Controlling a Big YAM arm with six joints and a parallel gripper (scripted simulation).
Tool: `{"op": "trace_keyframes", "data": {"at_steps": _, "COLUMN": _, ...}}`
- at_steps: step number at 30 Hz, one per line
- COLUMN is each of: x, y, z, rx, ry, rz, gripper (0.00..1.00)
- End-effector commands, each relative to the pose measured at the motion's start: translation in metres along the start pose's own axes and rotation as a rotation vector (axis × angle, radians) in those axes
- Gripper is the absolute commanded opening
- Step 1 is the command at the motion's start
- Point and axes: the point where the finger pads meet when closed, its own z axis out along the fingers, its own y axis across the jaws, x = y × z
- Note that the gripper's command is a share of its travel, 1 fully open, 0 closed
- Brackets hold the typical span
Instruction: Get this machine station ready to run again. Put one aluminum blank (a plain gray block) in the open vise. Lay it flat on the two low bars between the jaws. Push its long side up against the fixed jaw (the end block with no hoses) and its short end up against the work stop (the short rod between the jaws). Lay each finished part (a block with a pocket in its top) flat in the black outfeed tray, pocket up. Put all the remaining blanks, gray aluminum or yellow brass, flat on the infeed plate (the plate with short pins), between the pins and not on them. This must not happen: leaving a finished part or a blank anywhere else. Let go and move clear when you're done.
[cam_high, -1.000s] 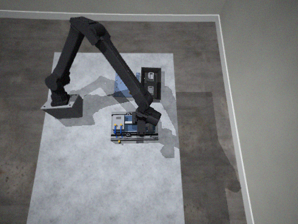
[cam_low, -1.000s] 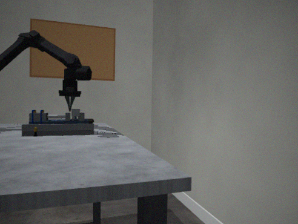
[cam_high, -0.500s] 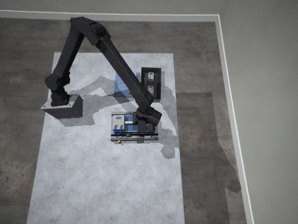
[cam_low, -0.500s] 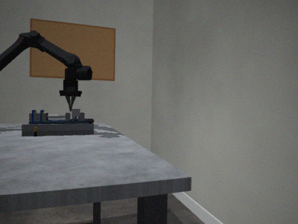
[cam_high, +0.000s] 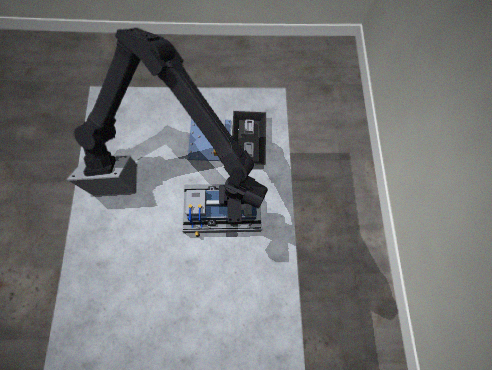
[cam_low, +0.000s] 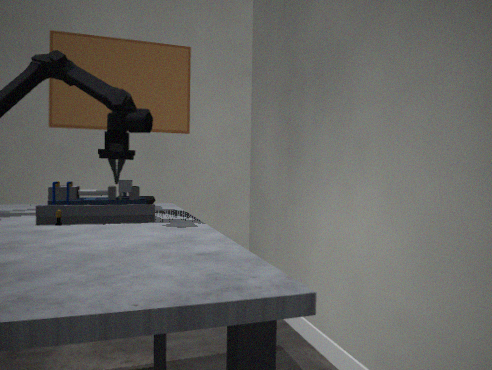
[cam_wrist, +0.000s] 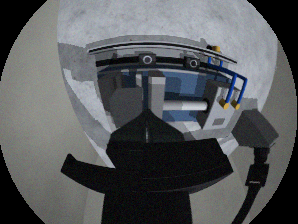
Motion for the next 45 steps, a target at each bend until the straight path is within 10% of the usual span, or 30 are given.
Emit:
{"op": "trace_keyframes", "data": {"at_steps": 1, "x": 0.0018, "y": 0.0214, "z": 0.0036, "rx": -0.005, "ry": -0.005, "rz": -0.02, "gripper": 0.0}}
{"op": "trace_keyframes", "data": {"at_steps": 45, "x": 0.0012, "y": 0.0302, "z": 0.0037, "rx": -0.013, "ry": -0.009, "rz": -0.026, "gripper": 0.0}}
